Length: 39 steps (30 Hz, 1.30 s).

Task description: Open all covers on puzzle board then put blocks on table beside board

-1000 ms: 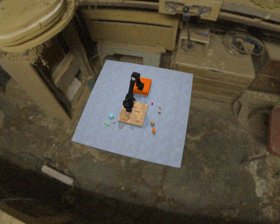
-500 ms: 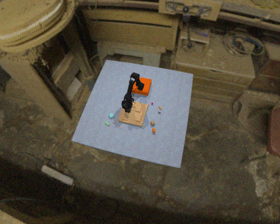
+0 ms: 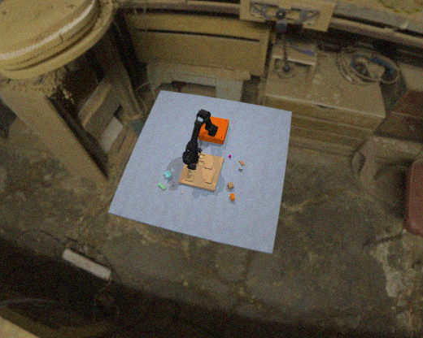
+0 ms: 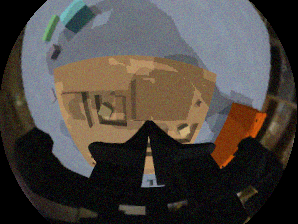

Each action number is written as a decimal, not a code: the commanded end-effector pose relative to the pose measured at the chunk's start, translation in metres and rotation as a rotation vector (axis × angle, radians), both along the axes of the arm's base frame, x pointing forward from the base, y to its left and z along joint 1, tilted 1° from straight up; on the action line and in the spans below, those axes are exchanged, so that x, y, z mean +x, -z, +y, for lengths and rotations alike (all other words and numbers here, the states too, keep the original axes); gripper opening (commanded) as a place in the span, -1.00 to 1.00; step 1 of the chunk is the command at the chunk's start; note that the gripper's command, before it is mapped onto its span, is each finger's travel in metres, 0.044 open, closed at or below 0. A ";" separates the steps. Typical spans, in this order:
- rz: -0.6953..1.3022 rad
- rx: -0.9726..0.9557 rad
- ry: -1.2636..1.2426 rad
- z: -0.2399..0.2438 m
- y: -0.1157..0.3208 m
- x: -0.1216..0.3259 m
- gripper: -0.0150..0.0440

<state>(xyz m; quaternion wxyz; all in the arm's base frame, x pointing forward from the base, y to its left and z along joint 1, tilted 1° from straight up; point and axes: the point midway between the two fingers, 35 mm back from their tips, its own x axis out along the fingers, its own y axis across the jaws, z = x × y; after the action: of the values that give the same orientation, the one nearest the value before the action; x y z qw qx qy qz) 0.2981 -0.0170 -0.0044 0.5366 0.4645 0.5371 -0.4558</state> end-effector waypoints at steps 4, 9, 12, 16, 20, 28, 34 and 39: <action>-0.012 -0.003 -0.004 -0.001 -0.011 0.004 -0.49; -0.012 -0.003 -0.004 -0.001 -0.018 0.004 -0.49; -0.012 -0.003 -0.004 -0.001 -0.022 0.004 -0.49; -0.012 -0.003 -0.004 -0.001 -0.027 0.004 -0.49; -0.012 -0.003 -0.004 -0.001 -0.032 0.004 -0.49; -0.012 -0.003 -0.004 -0.002 -0.042 0.004 -0.49; -0.004 -0.002 -0.280 0.008 -0.040 0.006 -0.49; -0.012 -0.007 -0.842 0.028 -0.043 0.015 -0.49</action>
<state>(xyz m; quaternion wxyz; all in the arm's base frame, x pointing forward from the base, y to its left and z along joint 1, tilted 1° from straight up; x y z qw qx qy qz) 0.3054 -0.0027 0.0356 0.6334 0.3199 0.6322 -0.3109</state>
